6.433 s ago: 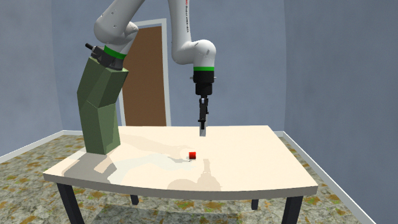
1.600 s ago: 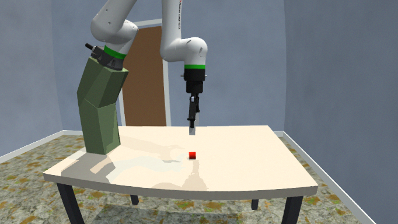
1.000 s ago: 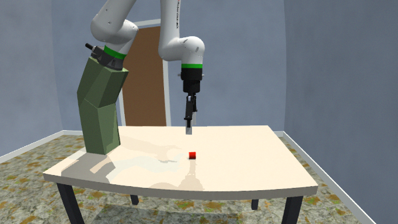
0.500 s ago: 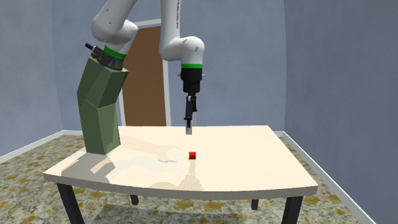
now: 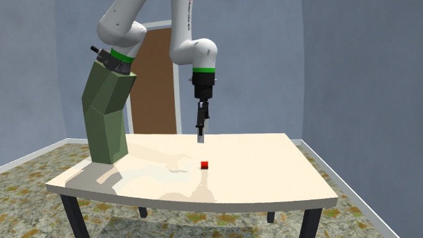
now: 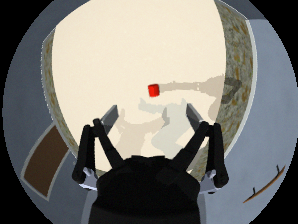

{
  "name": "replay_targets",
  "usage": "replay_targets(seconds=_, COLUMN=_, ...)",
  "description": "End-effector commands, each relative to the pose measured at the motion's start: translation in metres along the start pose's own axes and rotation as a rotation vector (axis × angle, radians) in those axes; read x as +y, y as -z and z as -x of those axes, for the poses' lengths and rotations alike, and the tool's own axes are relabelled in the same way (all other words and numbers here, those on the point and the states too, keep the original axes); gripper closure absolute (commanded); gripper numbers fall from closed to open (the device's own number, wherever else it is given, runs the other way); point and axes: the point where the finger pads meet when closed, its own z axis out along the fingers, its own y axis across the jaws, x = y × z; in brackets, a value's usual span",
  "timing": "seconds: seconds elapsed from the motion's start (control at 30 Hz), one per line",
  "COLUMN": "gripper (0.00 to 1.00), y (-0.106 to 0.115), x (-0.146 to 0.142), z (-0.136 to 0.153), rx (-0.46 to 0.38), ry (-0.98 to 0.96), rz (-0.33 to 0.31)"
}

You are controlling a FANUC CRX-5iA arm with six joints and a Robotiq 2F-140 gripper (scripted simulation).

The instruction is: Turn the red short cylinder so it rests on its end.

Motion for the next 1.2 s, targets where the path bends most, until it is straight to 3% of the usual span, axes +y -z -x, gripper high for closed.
replay_targets(seconds=0.0, gripper=0.0, y=-0.0005, x=-0.0002, z=0.0003, rx=0.052, ry=0.0, rz=0.028)
replay_targets(seconds=0.27, gripper=0.0, y=-0.0005, x=-0.0002, z=0.0003, rx=0.052, ry=0.0, rz=0.028)
replay_targets(seconds=0.3, gripper=1.0, y=-0.0005, x=-0.0002, z=0.0003, rx=0.052, ry=0.0, rz=0.028)
replay_targets(seconds=1.17, gripper=1.0, y=-0.0005, x=-0.0002, z=0.0003, rx=0.052, ry=0.0, rz=0.028)
